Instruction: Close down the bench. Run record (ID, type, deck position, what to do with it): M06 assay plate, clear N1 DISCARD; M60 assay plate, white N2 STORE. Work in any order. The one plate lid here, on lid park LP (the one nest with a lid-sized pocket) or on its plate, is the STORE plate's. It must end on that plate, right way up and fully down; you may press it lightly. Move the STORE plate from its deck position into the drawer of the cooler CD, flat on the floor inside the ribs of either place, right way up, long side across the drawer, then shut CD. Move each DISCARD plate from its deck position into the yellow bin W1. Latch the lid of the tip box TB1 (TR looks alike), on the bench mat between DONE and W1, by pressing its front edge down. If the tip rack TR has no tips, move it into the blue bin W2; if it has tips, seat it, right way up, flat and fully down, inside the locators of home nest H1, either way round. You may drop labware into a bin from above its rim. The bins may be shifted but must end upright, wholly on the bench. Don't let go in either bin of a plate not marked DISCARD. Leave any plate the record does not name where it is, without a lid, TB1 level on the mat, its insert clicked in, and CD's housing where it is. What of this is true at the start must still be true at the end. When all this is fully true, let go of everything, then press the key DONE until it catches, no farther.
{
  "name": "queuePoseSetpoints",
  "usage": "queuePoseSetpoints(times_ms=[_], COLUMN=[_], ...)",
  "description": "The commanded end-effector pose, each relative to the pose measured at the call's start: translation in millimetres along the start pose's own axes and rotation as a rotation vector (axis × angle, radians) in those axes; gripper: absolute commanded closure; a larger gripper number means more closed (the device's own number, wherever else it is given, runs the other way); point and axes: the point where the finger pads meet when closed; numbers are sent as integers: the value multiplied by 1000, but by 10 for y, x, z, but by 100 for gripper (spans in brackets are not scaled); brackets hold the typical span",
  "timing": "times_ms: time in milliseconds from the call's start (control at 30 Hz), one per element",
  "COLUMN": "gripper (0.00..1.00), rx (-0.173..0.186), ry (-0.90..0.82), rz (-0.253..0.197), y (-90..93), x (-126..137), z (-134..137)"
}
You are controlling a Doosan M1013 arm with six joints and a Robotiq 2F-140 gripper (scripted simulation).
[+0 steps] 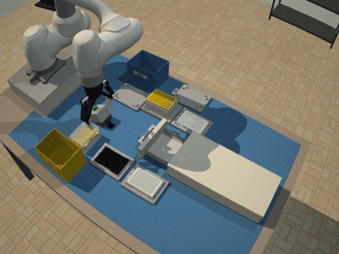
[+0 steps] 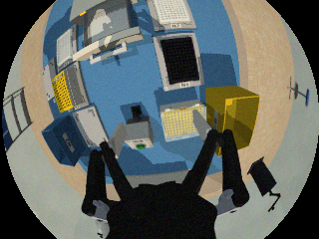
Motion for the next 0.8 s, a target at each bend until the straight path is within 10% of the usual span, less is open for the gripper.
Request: queuePoseSetpoints(times_ms=[0,767], gripper=[13,13], rx=[0,0], ry=[0,0], rz=[0,0], y=[13,124], x=[-75,-664], z=[-58,-525])
Point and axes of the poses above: the point where the finger pads meet when closed, its own y axis out along the fingers, its own z axis across the jaws, x = y × z, and after that the axes turned 5 degrees about y, right-handed
